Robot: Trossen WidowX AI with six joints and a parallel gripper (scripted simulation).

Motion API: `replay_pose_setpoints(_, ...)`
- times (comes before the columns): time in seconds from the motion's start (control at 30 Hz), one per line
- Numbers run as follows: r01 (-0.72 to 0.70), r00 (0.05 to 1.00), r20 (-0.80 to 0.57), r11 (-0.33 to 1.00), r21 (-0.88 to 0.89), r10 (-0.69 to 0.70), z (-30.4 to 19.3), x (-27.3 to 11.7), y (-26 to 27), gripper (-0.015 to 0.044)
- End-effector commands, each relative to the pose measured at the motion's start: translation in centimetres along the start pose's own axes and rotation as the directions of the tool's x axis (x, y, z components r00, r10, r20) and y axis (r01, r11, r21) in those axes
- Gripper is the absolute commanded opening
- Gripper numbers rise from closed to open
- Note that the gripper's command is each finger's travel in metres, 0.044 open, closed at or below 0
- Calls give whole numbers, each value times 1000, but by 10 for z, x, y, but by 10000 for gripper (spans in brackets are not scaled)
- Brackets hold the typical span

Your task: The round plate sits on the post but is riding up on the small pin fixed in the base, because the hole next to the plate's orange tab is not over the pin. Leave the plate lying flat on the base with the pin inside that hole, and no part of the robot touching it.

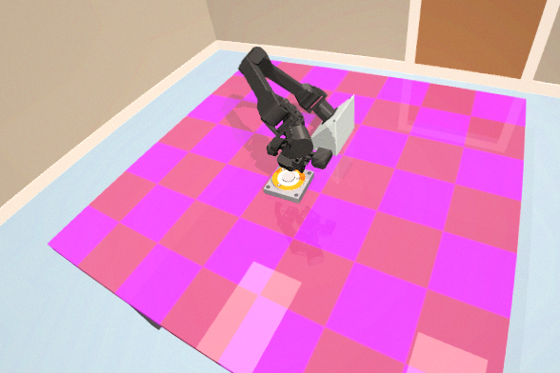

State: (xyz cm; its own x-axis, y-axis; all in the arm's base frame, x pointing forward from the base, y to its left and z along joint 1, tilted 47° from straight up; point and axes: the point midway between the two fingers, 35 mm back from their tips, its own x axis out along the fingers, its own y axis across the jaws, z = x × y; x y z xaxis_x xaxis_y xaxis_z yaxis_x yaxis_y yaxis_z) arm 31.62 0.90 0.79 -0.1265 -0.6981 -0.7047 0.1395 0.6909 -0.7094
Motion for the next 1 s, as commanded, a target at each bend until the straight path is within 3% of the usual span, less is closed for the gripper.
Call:
replay_pose_setpoints(0.0, 11, 1000, 13, 1000, -8, -11, 2, 0, -3, 0)
replay_pose_setpoints(0.37, 13, 1000, 13, 1000, -8, -13, -2, 44, -4, 0)
replay_pose_setpoints(0.97, 13, 1000, 12, 1000, -9, -13, -20, 45, -6, 0)
